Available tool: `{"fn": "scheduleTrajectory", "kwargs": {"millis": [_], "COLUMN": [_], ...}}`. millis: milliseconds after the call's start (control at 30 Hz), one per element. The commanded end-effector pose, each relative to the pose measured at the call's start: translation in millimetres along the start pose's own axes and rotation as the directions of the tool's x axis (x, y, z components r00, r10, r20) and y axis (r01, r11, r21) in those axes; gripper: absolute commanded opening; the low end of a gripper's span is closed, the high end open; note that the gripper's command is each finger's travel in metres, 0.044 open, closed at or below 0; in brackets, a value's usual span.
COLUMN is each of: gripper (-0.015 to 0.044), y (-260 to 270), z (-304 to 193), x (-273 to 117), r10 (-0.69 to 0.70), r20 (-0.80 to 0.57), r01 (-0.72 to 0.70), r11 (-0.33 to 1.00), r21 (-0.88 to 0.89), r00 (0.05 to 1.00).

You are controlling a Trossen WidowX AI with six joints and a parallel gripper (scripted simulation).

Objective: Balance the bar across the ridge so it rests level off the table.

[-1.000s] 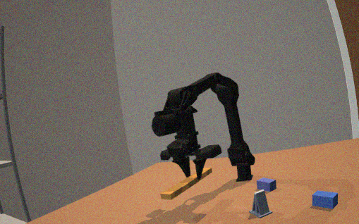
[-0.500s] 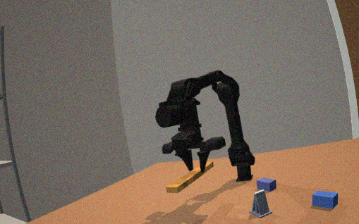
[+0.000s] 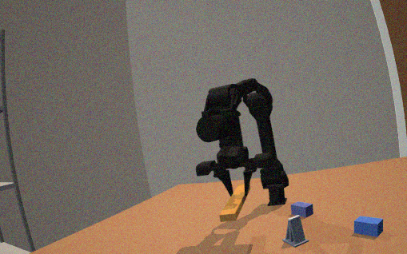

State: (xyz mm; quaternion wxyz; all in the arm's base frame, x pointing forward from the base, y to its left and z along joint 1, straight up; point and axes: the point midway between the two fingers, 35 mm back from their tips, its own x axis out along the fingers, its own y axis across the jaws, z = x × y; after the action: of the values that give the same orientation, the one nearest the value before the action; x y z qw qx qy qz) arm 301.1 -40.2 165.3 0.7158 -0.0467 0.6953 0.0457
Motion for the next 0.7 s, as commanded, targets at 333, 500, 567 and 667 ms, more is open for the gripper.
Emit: {"fn": "scheduleTrajectory", "kwargs": {"millis": [333,500,567,667], "gripper": [0.0000,0.0000,0.0000,0.0000], "y": [49,68,75,86], "z": [17,21,23,25], "x": [-2,-3,-3,-3], "r10": [0.000,0.002,0.003,0.004], "r20": [0.005,0.006,0.006,0.006], "r01": [0.001,0.000,-0.001,-0.002], "r11": [0.975,0.953,0.943,0.924], "r21": [-0.221,-0.302,-0.334,-0.381], "r00": [1.000,1.000,1.000,1.000]}}
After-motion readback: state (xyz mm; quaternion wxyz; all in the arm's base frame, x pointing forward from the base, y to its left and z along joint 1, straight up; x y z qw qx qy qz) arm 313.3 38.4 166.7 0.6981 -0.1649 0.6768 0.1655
